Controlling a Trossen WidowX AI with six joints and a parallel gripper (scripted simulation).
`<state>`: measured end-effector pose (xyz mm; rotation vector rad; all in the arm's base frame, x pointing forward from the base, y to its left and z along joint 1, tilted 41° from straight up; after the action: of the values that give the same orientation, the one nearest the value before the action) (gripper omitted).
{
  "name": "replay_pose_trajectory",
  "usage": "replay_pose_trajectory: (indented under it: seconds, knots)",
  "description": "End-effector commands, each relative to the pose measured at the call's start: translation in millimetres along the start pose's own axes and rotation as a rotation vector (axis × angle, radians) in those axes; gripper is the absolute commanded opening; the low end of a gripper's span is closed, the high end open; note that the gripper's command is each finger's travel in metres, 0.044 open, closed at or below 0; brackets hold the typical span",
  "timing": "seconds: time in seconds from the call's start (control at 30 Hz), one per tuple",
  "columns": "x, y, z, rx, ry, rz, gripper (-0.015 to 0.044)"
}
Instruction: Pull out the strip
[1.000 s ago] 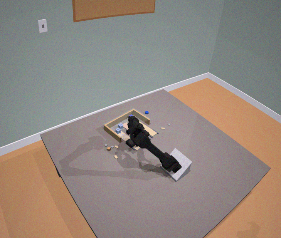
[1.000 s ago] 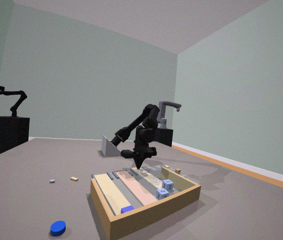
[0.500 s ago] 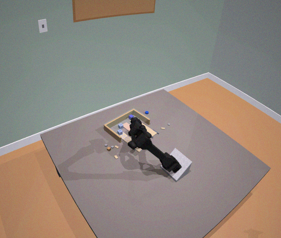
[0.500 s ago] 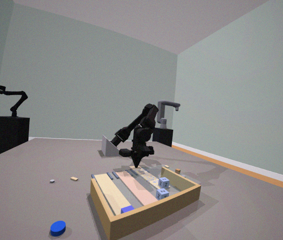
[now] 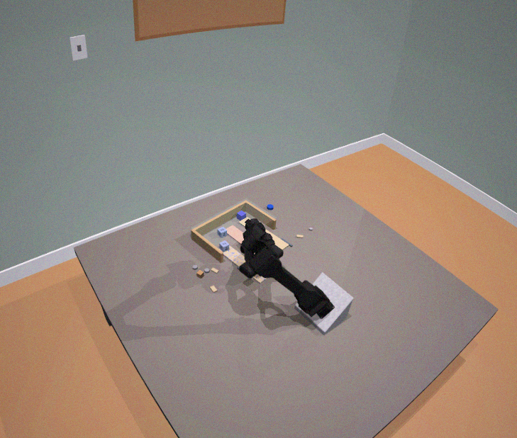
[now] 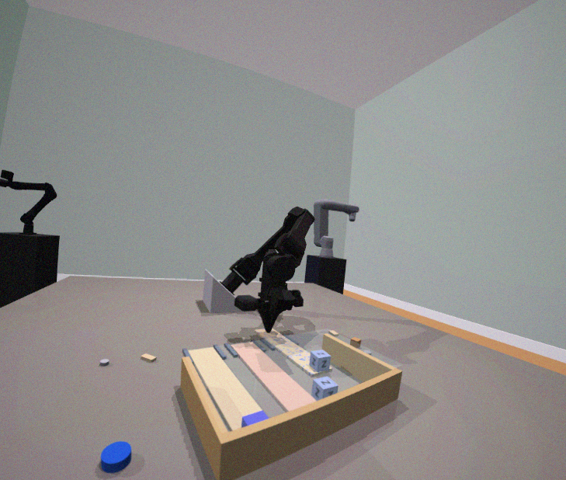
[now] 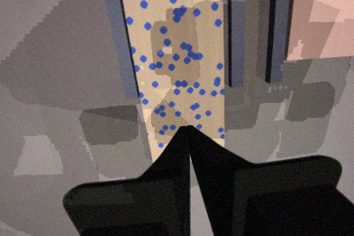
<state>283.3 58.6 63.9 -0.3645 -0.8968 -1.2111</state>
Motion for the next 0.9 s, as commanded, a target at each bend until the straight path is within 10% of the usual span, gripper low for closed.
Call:
replay_pose_trajectory:
  seconds: [0.0,0.87]
  knots:
    - [-4.6,-11.0,2.3,-0.002,0.005,0.022,0.0000]
    - [-4.0,-49.5,8.3,-0.003,0.005,0.023,0.0000]
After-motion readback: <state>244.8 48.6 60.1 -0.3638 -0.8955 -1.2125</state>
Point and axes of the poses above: the point midway between the two fingers, 35 mm back from their tips, its own x axis back along the fingers, its own z axis across the jaws, y = z × x, the point moved 6 cm from there along x, back along the fingers, and after that the axes turned 9 degrees about x, right-handed, at the moved point
